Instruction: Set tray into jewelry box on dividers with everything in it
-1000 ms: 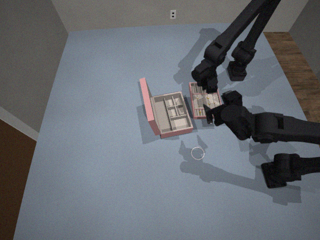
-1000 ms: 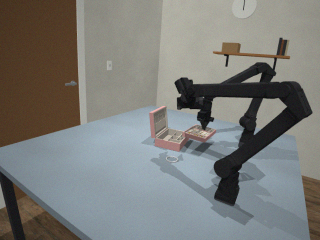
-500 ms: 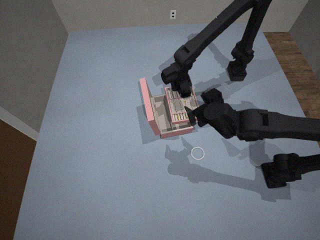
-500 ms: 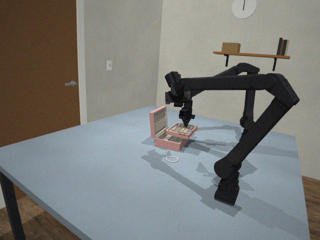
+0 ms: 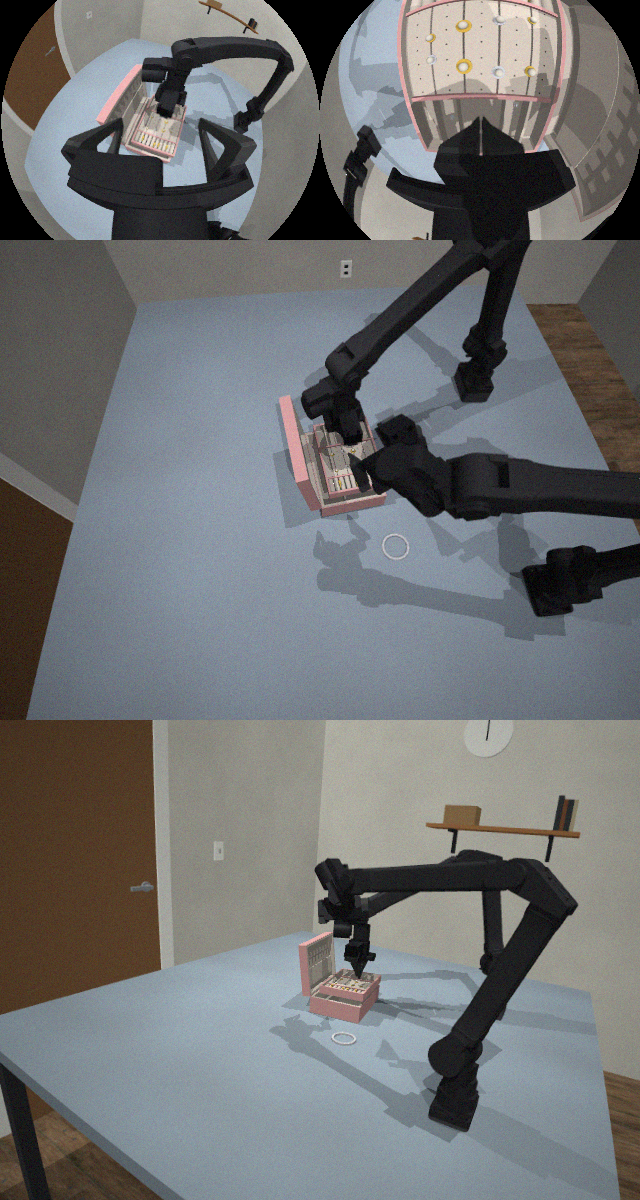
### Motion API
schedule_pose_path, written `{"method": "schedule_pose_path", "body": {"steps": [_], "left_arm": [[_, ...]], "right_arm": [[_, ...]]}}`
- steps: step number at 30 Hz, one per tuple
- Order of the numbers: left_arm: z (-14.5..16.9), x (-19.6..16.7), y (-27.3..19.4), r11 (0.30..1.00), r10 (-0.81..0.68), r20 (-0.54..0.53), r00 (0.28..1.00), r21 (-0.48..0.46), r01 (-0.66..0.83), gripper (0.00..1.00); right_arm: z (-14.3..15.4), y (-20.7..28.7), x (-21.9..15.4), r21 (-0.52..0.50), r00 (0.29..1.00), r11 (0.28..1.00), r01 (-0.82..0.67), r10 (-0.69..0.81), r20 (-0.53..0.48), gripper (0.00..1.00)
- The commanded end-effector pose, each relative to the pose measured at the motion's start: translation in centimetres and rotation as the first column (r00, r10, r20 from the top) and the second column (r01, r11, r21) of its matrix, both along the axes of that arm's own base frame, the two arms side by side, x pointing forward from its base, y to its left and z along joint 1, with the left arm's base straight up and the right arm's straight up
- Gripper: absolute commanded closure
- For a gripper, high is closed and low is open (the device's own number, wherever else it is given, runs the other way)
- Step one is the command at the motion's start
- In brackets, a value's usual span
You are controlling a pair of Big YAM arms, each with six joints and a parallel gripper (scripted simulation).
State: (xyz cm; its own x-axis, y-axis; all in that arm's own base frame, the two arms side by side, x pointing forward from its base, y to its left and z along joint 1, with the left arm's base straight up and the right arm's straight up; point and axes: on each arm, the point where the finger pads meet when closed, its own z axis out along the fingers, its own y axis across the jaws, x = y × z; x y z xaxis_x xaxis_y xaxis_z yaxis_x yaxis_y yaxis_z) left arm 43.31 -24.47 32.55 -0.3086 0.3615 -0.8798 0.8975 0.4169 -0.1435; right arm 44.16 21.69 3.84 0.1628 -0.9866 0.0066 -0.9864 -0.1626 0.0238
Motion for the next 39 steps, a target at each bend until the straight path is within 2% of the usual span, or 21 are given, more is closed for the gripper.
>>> {"method": "schedule_pose_path", "body": {"steps": [1,8,10,19,21,28,30,39], "left_arm": [[3.4,2.2,0.2,1.0,-0.029,0.08,0.996,0.005,0.029,0.0],[3.1,3.0,0.4,0.997,-0.07,0.078,0.994,0.015,0.069,0.0],[3.1,3.2,0.4,0.997,-0.082,0.079,0.994,0.017,0.081,0.0],[3.1,3.8,0.6,0.993,-0.116,0.082,0.99,0.021,0.115,0.0],[3.1,4.0,0.7,0.992,-0.123,0.083,0.989,0.022,0.121,0.0],[3.0,4.7,0.9,0.989,-0.146,0.086,0.986,0.029,0.144,0.0],[3.0,4.8,1.0,0.988,-0.153,0.087,0.984,0.03,0.151,0.0],[2.9,5.3,1.2,0.984,-0.18,0.09,0.98,0.032,0.178,0.0]], "right_arm": [[2.0,1.4,3.2,0.037,0.999,0.999,-0.016,0.014,0.051,1.0],[1.7,1.5,3.3,0.035,0.999,0.999,-0.011,0.009,0.047,1.0],[2.8,1.6,3.5,0.044,0.998,0.999,-0.012,0.009,0.066,1.0],[2.8,1.8,3.8,0.035,0.999,0.999,-0.006,0.005,0.045,1.0],[1.2,2.3,3.1,0.036,0.998,0.999,-0.037,0.035,0.043,1.0],[1.0,2.3,3.4,0.041,0.998,0.999,-0.022,0.02,0.053,1.0],[2.1,2.4,3.6,0.05,0.997,0.999,-0.023,0.019,0.072,1.0],[2.0,2.7,3.8,0.044,0.998,0.999,-0.024,0.021,0.065,1.0]]}}
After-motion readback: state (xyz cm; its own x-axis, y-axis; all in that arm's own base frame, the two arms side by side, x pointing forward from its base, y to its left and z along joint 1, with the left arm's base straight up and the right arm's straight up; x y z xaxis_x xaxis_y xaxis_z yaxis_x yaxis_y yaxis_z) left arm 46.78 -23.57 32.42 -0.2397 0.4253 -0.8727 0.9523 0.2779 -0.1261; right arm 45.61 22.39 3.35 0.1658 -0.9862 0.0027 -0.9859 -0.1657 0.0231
